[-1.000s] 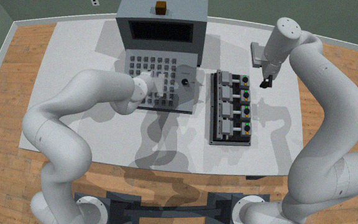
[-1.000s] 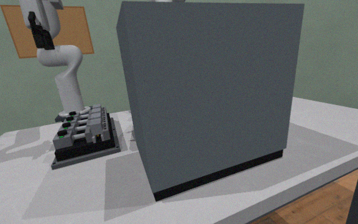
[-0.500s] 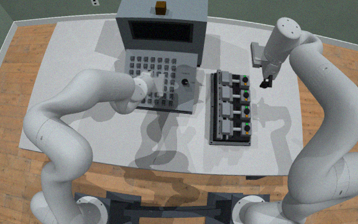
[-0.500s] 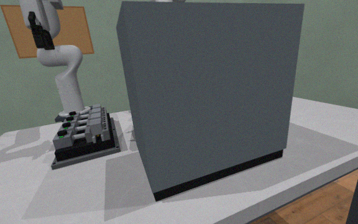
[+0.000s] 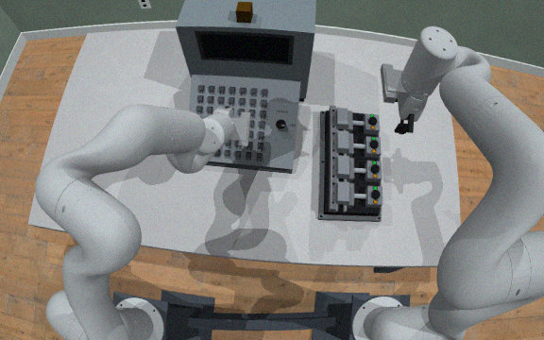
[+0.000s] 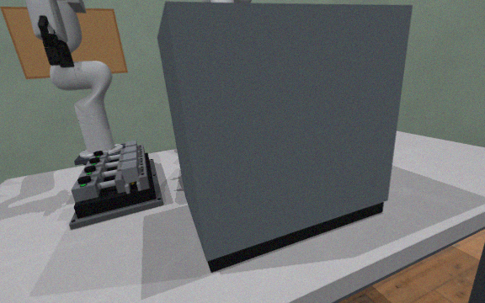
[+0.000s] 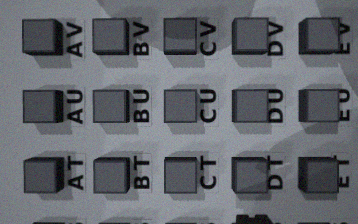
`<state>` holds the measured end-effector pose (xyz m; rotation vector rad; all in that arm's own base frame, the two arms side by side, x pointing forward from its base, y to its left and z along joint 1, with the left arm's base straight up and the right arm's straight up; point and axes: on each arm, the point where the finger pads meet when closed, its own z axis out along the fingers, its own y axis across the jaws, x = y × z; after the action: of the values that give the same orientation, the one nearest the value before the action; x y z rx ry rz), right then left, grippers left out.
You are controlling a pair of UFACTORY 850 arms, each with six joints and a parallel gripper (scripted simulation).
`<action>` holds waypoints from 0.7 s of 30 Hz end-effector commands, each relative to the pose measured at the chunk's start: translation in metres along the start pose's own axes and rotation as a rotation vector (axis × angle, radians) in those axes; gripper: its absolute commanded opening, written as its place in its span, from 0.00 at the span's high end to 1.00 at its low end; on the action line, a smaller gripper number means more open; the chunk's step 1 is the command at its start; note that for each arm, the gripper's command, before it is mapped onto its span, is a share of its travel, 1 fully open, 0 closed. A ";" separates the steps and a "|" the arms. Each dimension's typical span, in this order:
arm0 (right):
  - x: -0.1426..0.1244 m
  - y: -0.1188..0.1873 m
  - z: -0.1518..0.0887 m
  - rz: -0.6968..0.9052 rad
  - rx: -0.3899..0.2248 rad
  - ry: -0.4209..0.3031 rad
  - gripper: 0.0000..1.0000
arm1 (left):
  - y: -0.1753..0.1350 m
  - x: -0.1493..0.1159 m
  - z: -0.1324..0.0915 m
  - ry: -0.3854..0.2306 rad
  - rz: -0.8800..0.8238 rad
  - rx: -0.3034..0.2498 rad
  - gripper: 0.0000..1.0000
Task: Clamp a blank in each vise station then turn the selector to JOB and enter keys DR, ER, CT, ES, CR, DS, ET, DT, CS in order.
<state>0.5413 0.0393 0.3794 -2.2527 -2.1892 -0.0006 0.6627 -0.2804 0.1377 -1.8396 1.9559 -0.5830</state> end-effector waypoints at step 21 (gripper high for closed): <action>0.000 0.001 -0.001 0.000 -0.002 0.000 0.00 | -0.069 -0.034 -0.010 0.001 0.000 0.002 1.00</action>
<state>0.5413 0.0393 0.3794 -2.2527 -2.1892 -0.0006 0.7065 -0.2533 0.1783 -1.8236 1.9402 -0.6265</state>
